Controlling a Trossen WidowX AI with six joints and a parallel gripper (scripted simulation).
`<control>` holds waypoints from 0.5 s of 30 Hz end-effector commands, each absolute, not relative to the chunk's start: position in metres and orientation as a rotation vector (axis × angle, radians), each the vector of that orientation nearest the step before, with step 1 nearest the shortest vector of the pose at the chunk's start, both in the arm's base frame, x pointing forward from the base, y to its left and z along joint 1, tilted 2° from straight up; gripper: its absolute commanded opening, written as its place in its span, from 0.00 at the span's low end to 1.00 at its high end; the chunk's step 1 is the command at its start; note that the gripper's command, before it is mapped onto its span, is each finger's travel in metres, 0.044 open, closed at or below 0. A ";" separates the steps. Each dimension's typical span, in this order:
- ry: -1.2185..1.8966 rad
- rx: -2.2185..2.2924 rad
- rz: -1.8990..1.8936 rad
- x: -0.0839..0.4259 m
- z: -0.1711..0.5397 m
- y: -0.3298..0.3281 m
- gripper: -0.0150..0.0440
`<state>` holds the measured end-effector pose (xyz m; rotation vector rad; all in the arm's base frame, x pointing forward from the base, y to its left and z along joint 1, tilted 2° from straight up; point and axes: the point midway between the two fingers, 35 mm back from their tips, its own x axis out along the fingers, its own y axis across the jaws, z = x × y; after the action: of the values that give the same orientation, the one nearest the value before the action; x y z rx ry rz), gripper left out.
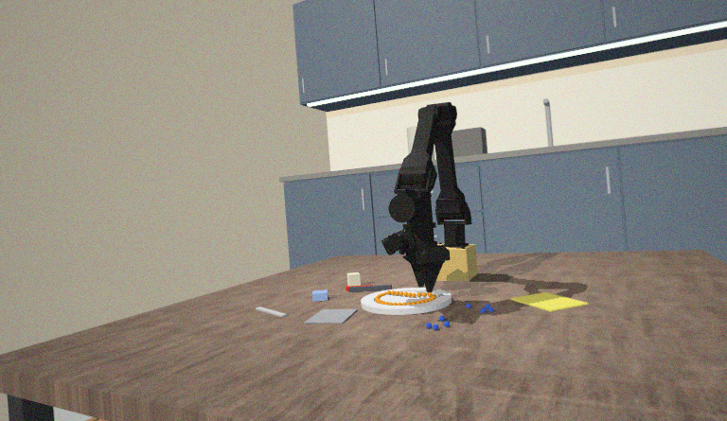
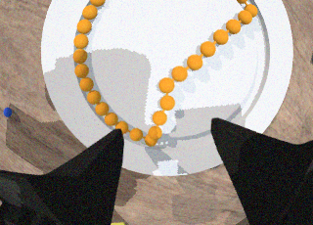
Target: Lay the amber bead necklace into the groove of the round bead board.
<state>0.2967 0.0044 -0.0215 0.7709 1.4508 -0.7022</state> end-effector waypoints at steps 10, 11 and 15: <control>1.536 -0.231 0.284 0.297 -0.008 -0.043 0.46; 1.529 -0.279 0.331 0.297 -0.007 -0.046 0.46; 1.491 -0.462 0.509 0.296 -0.004 -0.055 0.46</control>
<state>0.2970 -0.0272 -0.0136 0.0856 1.5605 -0.0212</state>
